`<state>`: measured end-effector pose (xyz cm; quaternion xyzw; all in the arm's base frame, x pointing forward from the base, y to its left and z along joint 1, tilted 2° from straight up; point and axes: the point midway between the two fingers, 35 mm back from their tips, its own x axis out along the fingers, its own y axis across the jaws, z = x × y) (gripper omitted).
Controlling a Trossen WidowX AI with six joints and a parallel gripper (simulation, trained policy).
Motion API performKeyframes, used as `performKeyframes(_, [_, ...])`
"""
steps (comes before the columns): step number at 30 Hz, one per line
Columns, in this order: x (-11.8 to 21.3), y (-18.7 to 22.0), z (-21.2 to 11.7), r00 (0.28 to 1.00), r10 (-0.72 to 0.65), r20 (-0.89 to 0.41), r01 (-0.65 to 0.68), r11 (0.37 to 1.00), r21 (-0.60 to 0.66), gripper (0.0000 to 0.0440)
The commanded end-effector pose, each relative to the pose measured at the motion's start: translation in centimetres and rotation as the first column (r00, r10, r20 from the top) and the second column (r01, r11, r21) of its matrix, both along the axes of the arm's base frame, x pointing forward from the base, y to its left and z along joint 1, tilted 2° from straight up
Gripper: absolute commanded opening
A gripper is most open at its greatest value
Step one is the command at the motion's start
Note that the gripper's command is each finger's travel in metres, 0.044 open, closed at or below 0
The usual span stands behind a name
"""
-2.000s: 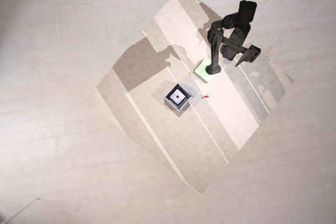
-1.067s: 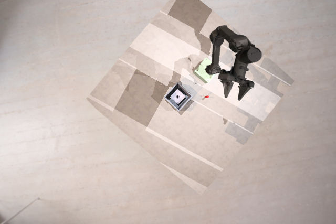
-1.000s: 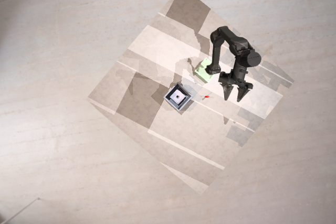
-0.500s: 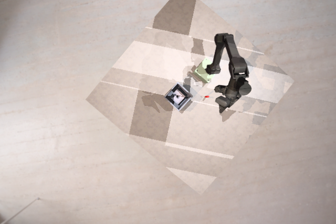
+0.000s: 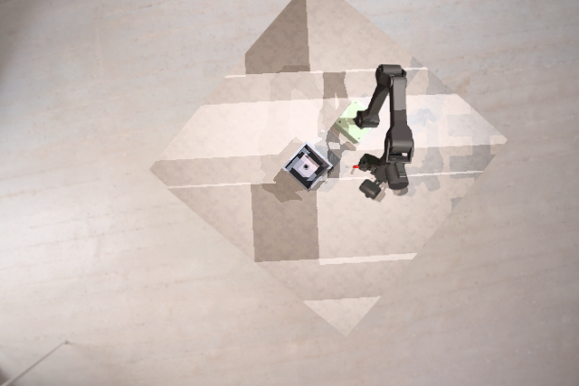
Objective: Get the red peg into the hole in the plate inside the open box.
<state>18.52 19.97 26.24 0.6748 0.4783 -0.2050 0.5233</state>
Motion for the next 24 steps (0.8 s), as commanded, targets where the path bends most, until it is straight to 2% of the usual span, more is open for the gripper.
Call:
performKeyframes(1, [0.2, -0.1, -2.7, 0.998, 0.022, -0.067, -0.027, 0.997, -0.070, 0.0440])
performKeyframes(12, [-0.3, -1.2, -9.4, 0.967, 0.051, -0.250, -0.107, 0.970, -0.216, 0.0440])
performKeyframes(24, [-2.6, -3.0, -15.4, 0.898, 0.075, -0.434, -0.238, 0.912, -0.334, 0.0440])
